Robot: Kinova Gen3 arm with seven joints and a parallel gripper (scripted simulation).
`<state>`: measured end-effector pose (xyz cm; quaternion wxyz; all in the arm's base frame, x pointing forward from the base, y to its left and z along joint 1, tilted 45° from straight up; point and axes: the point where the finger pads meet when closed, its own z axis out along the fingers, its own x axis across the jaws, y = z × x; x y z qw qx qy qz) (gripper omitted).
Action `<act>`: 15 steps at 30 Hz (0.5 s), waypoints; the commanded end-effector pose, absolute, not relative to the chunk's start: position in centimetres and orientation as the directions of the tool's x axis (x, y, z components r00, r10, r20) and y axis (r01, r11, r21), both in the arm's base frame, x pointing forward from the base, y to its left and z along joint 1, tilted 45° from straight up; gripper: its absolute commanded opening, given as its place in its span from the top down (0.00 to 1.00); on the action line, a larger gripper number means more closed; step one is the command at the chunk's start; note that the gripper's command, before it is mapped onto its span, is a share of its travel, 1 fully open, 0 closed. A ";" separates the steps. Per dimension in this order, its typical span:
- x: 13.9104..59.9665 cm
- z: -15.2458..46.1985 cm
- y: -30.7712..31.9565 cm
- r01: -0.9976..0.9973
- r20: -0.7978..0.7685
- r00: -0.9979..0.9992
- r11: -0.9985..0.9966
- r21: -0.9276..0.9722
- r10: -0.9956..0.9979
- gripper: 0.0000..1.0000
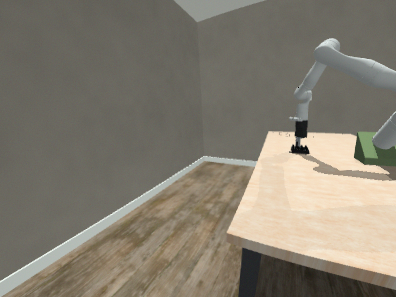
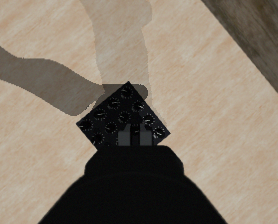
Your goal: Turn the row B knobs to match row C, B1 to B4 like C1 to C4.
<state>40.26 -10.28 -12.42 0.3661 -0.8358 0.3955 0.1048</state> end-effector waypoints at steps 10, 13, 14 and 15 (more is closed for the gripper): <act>40.3 -12.3 -10.2 -0.869 -0.572 0.482 -0.280 -0.407 -0.664 0.70; 40.3 -12.3 -10.2 -0.902 -0.600 0.418 -0.231 -0.365 -0.683 0.70; 40.3 -12.3 -10.2 -0.911 -0.608 0.397 -0.216 -0.351 -0.688 0.70; 40.3 -12.3 -10.2 -0.920 -0.616 0.377 -0.200 -0.338 -0.692 0.70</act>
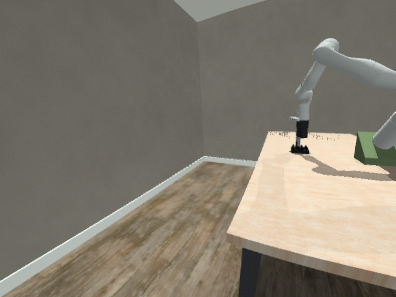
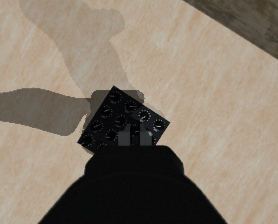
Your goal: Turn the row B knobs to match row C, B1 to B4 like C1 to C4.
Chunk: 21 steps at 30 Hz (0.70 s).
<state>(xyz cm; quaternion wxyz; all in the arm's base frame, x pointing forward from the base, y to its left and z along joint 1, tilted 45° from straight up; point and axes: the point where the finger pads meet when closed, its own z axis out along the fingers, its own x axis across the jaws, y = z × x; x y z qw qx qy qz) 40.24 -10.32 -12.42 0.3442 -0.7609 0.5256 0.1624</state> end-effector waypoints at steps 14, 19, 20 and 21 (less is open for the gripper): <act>40.3 -12.3 -10.2 -0.976 -0.670 0.190 -0.061 -0.211 -0.718 0.70; 40.3 -12.3 -10.2 -0.982 -0.677 0.154 -0.035 -0.186 -0.720 0.70; 40.3 -12.3 -10.2 -0.983 -0.678 0.150 -0.032 -0.183 -0.720 0.70; 40.3 -12.3 -10.2 -0.983 -0.678 0.146 -0.029 -0.181 -0.720 0.70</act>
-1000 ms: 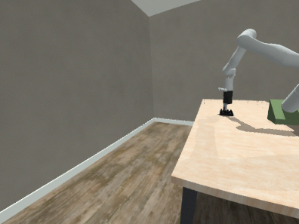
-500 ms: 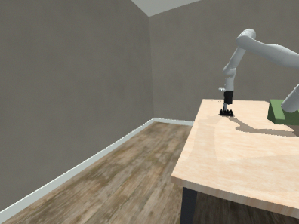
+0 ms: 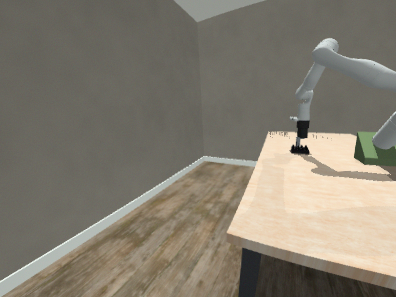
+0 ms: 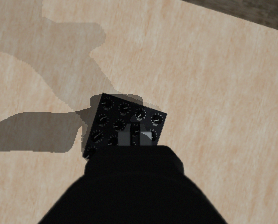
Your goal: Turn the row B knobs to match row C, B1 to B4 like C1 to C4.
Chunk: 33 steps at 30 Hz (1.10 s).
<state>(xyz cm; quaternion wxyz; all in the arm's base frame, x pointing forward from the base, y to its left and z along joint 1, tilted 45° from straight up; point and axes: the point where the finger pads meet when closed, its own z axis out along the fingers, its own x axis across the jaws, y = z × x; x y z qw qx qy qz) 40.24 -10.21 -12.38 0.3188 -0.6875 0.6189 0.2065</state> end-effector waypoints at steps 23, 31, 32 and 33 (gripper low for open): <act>40.3 -12.3 -10.2 -0.984 -0.680 0.138 -0.023 -0.175 -0.720 0.54; 40.3 -12.3 -10.2 -0.984 -0.680 0.138 -0.023 -0.175 -0.720 0.54; 40.3 -12.3 -10.2 -0.984 -0.680 0.138 -0.023 -0.175 -0.720 0.54; 40.3 -12.3 -10.2 -0.984 -0.680 0.138 -0.023 -0.175 -0.720 0.54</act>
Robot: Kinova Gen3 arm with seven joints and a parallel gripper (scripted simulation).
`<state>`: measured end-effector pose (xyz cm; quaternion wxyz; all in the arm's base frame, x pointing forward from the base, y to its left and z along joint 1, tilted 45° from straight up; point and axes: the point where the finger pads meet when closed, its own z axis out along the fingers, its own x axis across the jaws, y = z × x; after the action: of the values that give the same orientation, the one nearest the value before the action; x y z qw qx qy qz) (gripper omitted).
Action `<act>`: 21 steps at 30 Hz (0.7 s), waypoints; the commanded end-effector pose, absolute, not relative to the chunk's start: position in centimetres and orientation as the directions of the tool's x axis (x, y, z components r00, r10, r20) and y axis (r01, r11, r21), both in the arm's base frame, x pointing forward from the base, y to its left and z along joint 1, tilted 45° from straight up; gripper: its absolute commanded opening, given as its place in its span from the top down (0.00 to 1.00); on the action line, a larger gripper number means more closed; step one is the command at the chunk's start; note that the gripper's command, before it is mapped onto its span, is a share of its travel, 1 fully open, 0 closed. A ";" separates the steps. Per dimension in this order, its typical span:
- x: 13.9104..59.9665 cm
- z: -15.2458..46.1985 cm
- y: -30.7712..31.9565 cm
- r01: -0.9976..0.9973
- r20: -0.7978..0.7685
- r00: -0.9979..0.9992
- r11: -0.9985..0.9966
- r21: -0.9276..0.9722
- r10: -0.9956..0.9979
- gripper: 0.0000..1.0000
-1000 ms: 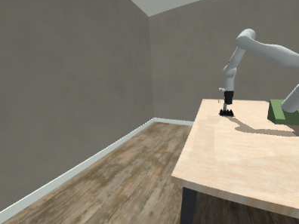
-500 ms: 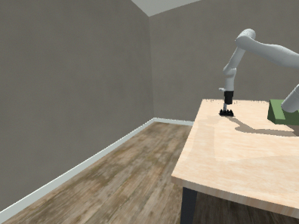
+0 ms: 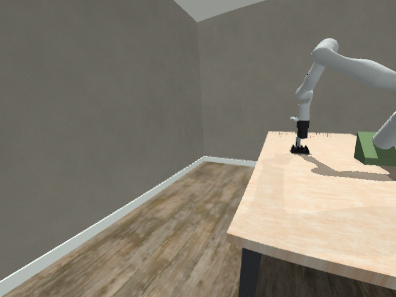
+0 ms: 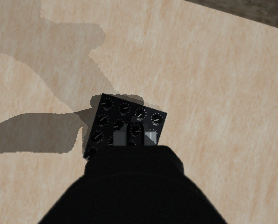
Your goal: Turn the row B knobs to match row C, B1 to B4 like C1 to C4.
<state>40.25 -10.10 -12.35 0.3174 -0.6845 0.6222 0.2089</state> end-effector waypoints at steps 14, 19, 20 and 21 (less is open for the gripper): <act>40.2 -11.9 -10.6 -0.984 -0.680 0.138 -0.023 -0.175 -0.720 0.54; 40.1 -10.9 -11.6 -0.984 -0.680 0.138 -0.023 -0.175 -0.720 0.54; 40.0 -10.7 -11.8 -0.984 -0.680 0.138 -0.023 -0.175 -0.720 0.54; 40.0 -10.5 -12.0 -0.984 -0.680 0.138 -0.023 -0.175 -0.720 0.54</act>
<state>39.76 -11.17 -11.10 0.3170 -0.6840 0.6212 0.2140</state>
